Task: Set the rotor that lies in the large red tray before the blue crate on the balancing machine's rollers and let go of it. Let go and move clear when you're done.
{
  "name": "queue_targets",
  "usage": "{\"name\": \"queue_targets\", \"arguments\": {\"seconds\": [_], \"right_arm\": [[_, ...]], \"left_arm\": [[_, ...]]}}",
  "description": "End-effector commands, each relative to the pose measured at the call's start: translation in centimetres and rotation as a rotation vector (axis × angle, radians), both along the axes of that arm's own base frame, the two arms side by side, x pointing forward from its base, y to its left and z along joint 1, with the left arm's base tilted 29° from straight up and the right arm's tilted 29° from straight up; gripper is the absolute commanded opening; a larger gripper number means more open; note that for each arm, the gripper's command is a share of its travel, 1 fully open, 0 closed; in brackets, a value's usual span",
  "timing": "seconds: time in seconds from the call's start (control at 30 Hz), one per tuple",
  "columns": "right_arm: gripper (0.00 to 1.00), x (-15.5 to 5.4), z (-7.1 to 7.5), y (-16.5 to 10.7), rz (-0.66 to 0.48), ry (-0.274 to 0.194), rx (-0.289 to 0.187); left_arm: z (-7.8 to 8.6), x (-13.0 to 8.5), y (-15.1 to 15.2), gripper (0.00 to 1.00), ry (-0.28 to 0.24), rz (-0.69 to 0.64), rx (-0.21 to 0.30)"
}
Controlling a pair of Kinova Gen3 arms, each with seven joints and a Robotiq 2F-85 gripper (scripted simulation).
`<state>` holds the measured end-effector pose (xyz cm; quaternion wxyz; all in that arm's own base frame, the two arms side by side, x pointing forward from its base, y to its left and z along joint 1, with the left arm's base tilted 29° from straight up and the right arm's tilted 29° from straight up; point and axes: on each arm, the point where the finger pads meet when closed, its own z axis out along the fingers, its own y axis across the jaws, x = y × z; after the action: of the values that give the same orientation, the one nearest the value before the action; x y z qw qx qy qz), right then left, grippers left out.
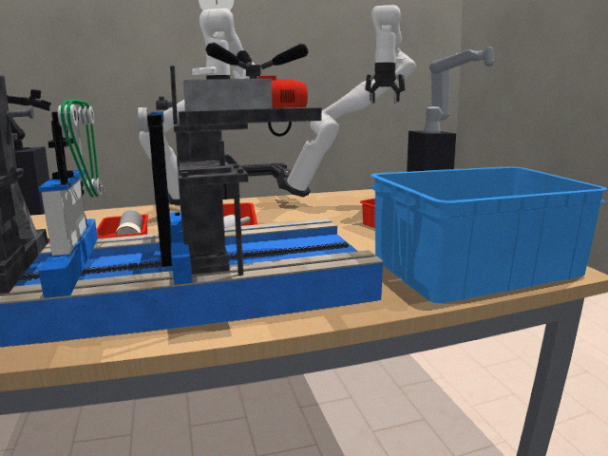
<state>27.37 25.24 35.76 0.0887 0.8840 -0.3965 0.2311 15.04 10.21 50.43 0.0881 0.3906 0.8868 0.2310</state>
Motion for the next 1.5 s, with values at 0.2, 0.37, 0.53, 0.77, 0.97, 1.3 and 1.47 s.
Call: {"name": "queue_targets", "arguments": {"seconds": [0.2, 0.37, 0.53, 0.77, 0.97, 1.3, 1.47], "right_arm": [[0.946, 0.0, 0.0, 0.0, 0.001, -0.001, 0.001], [0.946, 0.0, 0.0, 0.0, 0.001, -0.001, 0.001], [0.946, 0.0, 0.0, 0.0, 0.001, -0.001, 0.001], [0.946, 0.3, -0.7, -0.3, 0.001, -0.001, 0.001], [0.946, 0.6, -1.7, -0.6, 0.001, -0.001, 0.001], [0.946, 1.6, -4.1, -1.6, 0.001, -0.001, 0.001], [0.946, 2.3, -5.9, -2.3, 0.001, -0.001, 0.001]], "left_arm": [[0.0, 0.0, 0.0, 1.0, 0.0, 0.0, 0.0], [0.0, 0.0, 0.0, 1.0, 0.0, 0.0, 0.0], [0.0, 0.0, 0.0, 1.0, 0.0, 0.0, 0.0], [0.0, 0.0, 0.0, 1.0, 0.0, 0.0, 0.0], [0.0, 0.0, 0.0, 1.0, 0.0, 0.0, 0.0], [0.0, 0.0, 0.0, 1.0, 0.0, 0.0, 0.0], [0.0, 0.0, 0.0, 1.0, 0.0, 0.0, 0.0]]}}
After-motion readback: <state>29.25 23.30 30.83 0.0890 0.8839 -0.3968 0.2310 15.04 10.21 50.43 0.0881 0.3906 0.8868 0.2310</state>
